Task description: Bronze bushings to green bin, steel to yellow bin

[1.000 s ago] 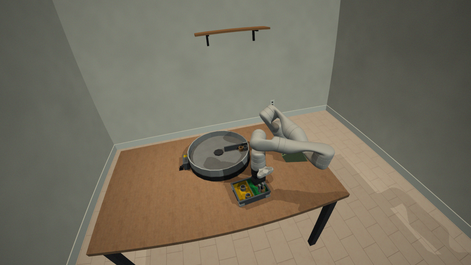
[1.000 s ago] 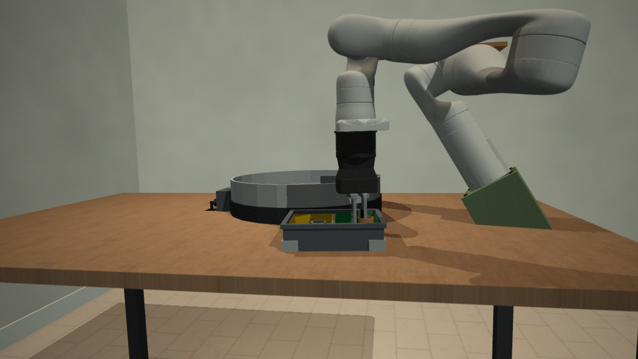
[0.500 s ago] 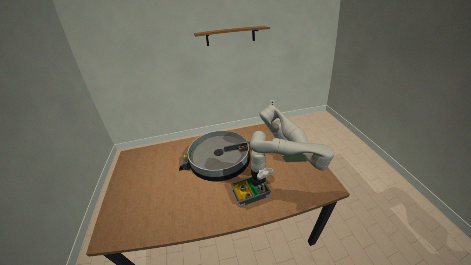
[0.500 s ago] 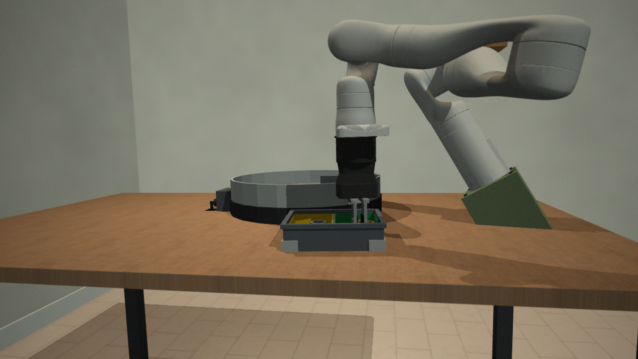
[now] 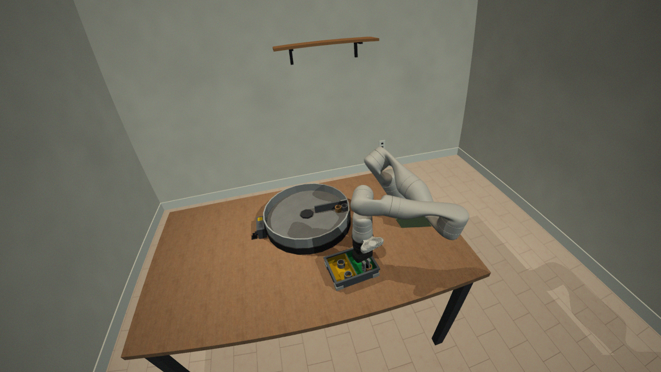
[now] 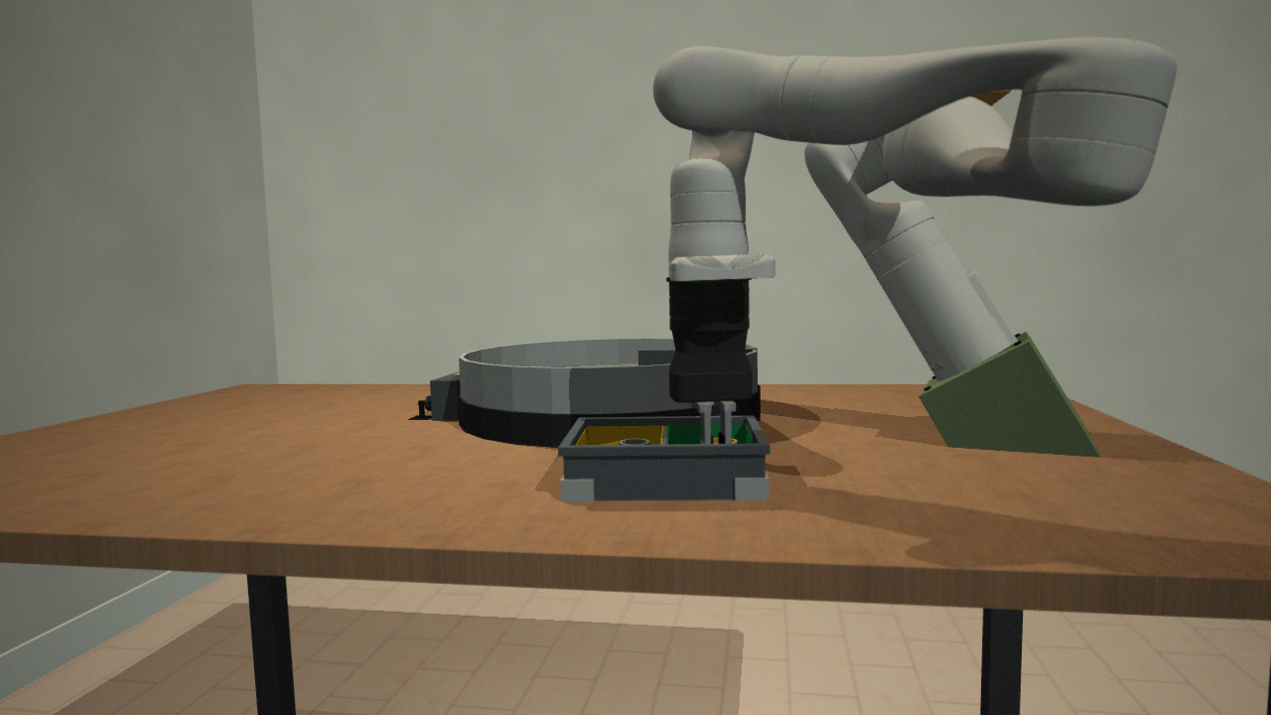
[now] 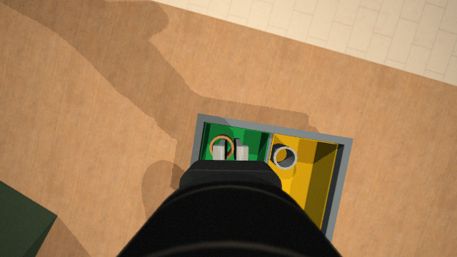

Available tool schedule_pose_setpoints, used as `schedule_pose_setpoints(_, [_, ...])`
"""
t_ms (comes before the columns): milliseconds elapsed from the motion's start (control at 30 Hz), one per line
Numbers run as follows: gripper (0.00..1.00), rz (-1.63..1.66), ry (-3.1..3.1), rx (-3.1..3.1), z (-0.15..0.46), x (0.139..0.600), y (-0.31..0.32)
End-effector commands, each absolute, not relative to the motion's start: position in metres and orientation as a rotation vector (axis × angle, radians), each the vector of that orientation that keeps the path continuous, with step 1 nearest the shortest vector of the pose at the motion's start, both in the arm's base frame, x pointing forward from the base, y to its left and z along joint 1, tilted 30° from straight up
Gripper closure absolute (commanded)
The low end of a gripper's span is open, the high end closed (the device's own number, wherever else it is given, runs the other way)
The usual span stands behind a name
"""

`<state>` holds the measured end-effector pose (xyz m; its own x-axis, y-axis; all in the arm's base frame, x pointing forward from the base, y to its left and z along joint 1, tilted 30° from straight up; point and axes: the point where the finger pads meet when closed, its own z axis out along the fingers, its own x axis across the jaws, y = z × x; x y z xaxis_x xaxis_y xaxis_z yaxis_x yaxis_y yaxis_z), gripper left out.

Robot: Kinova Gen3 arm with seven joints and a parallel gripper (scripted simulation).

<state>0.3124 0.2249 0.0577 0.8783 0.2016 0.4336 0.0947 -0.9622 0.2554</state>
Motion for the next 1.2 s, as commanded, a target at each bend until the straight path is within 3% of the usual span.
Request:
schedule_pose_setpoints(0, [1.00,0.688,0.226,2.821,0.0559,0.3134,0.2243])
schedule_pose_setpoints(633, [1.00,0.688,0.226,2.821,0.0528,0.3151,0.2237])
schedule_pose_setpoints(667, [0.58,0.688,0.226,2.821,0.0528,0.3151,0.2237])
schedule_pose_setpoints(1167, [0.58,0.688,0.226,2.821,0.0528,0.3151,0.2237])
